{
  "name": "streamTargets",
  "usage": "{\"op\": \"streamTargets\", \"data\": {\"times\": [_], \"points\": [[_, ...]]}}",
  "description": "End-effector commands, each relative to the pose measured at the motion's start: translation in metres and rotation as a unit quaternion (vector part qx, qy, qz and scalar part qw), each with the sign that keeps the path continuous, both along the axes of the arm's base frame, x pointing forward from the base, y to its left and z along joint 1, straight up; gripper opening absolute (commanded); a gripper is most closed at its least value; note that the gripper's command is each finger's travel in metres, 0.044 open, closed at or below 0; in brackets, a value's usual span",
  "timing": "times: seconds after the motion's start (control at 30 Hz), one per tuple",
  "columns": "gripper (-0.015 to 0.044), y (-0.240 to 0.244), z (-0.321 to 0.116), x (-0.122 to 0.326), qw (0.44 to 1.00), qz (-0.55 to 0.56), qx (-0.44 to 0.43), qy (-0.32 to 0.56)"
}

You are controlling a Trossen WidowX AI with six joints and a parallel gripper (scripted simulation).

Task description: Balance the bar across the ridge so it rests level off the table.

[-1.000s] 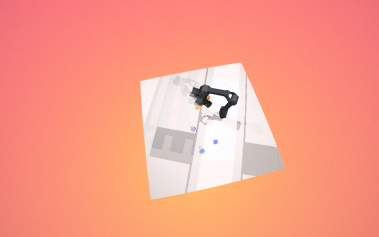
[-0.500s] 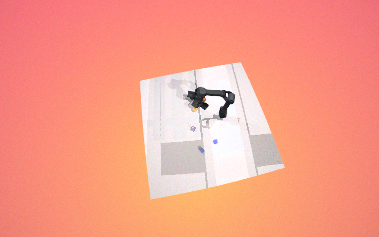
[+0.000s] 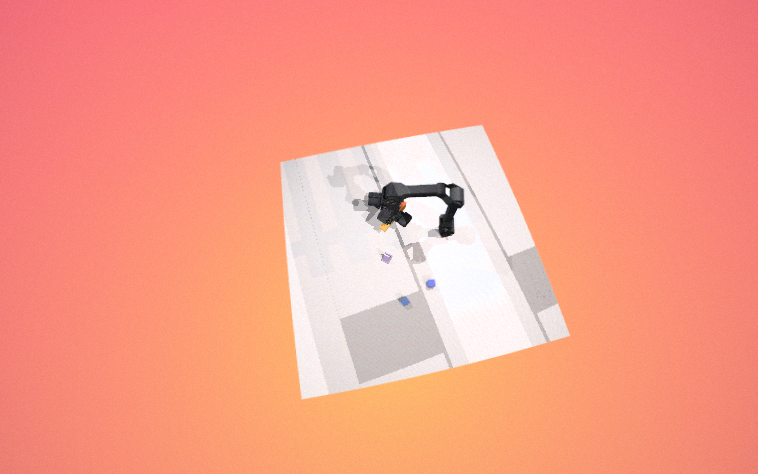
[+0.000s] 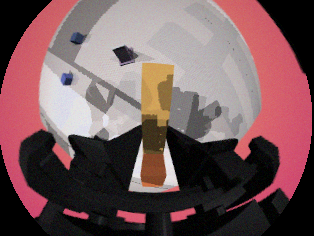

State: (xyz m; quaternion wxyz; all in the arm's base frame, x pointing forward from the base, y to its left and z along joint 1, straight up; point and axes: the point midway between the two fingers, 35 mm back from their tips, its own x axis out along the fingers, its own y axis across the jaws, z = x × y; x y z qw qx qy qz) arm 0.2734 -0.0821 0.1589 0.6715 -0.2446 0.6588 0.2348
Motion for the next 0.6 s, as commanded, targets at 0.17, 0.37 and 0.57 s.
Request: {"op": "streamTargets", "data": {"times": [0.17,0.37,0.57], "points": [[0.0000,0.022,0.002,0.020,1.000,0.014,0.001,-0.002],[0.0000,0.038,0.003,0.032,1.000,0.025,0.001,-0.002],[0.0000,0.056,0.003,0.043,0.999,0.035,0.001,-0.003]]}}
